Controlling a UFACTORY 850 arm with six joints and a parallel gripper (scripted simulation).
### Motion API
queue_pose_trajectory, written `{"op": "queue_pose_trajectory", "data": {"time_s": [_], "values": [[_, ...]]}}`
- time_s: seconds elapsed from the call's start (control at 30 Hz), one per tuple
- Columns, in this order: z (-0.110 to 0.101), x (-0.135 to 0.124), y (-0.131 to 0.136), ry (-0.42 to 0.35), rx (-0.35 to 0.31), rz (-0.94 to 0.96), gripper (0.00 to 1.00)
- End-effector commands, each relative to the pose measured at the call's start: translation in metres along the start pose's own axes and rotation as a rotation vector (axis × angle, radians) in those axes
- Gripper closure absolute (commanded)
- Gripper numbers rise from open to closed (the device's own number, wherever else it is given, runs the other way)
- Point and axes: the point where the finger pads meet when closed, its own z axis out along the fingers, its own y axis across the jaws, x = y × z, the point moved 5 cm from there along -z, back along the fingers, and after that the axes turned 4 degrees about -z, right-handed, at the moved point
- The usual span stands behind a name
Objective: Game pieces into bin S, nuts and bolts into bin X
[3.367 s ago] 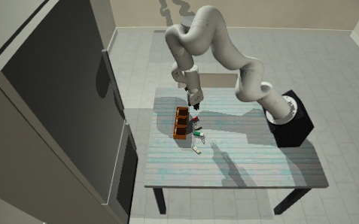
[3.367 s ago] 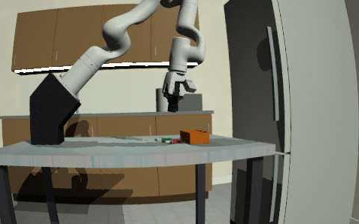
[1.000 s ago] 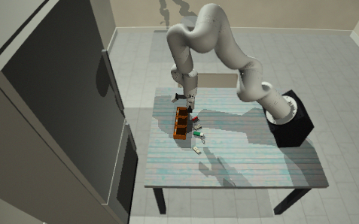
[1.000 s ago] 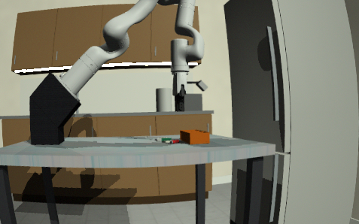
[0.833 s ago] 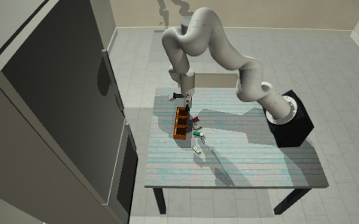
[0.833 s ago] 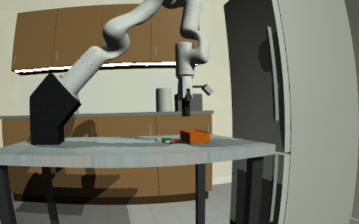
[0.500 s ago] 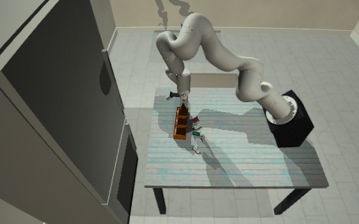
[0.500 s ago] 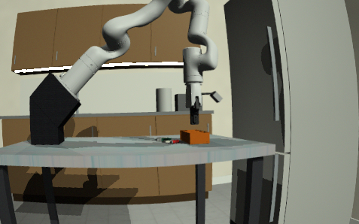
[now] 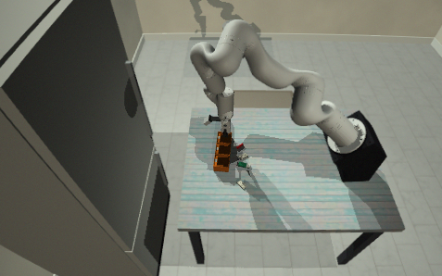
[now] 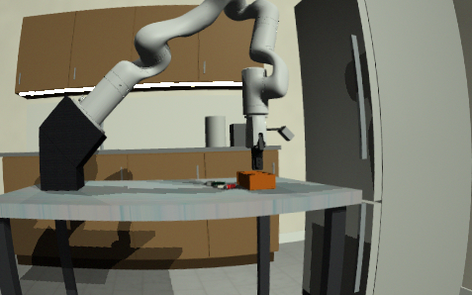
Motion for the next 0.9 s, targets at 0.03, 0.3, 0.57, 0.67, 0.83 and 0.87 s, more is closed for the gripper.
{"op": "queue_pose_trajectory", "data": {"time_s": [0.03,0.3,0.57,0.67,0.83,0.87], "values": [[0.014,0.001,0.000,0.002,-0.001,0.000,0.93],[0.035,0.001,0.000,0.002,-0.001,0.000,0.93],[0.044,0.001,0.000,0.002,-0.001,0.000,0.93],[0.044,0.001,0.000,0.002,-0.001,0.000,0.93],[0.044,0.001,0.000,0.002,-0.001,0.000,0.93],[0.044,0.001,0.000,0.002,-0.001,0.000,0.93]]}}
